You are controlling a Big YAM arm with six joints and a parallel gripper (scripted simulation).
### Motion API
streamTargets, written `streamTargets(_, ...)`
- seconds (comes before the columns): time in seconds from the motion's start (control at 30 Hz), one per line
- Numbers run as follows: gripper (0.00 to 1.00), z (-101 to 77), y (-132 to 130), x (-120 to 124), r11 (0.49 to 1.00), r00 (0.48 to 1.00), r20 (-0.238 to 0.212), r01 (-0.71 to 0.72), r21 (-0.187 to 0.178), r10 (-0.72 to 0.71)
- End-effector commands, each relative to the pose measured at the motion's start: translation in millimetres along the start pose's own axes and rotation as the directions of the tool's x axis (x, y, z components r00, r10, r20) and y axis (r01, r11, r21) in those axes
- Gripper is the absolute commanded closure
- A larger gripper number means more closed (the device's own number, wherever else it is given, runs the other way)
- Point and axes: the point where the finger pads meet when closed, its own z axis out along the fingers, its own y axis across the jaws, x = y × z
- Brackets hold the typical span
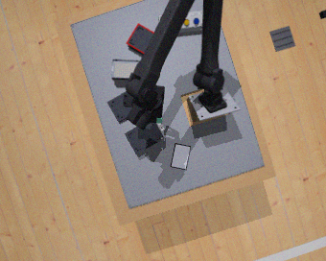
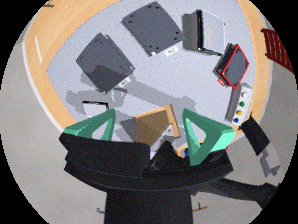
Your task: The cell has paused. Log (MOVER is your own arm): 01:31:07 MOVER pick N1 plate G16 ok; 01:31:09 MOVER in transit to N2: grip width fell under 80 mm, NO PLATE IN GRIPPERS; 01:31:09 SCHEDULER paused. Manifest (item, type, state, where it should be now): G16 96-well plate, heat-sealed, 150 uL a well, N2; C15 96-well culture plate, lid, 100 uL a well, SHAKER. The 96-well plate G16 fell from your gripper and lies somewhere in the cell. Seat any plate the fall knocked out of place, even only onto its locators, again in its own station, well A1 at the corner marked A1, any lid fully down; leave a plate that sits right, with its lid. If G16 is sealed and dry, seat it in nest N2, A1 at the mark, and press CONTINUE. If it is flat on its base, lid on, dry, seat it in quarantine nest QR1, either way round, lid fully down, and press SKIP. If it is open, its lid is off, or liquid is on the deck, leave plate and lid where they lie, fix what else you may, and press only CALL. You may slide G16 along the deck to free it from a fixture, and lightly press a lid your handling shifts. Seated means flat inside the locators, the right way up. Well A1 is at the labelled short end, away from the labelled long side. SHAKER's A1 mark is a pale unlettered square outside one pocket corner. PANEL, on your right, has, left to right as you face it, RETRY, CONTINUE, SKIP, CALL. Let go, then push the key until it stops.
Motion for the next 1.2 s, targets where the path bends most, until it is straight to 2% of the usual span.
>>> streamTargets(0.0, 0.0, -17.8, -9, -30, 0.999, 1.0, 0.021, -0.005, -0.036, 0.006)
streamTargets(0.1, 0.0, -17.6, -14, -33, 0.999, 1.0, 0.021, -0.005, -0.035, 0.006)
streamTargets(0.33, 0.0, -16.7, -44, -54, 1.0, 1.0, 0.023, -0.006, -0.031, 0.007)
streamTargets(0.6, 0.0, -15.8, -86, -61, 1.0, 1.0, 0.024, -0.006, -0.026, 0.007)
streamTargets(0.67, 0.0, -15.8, -86, -61, 1.0, 1.0, 0.024, -0.006, -0.026, 0.007)
streamTargets(1.17, 0.0, -14.6, -164, -72, 1.0, 1.0, 0.029, -0.009, -0.018, 0.01)
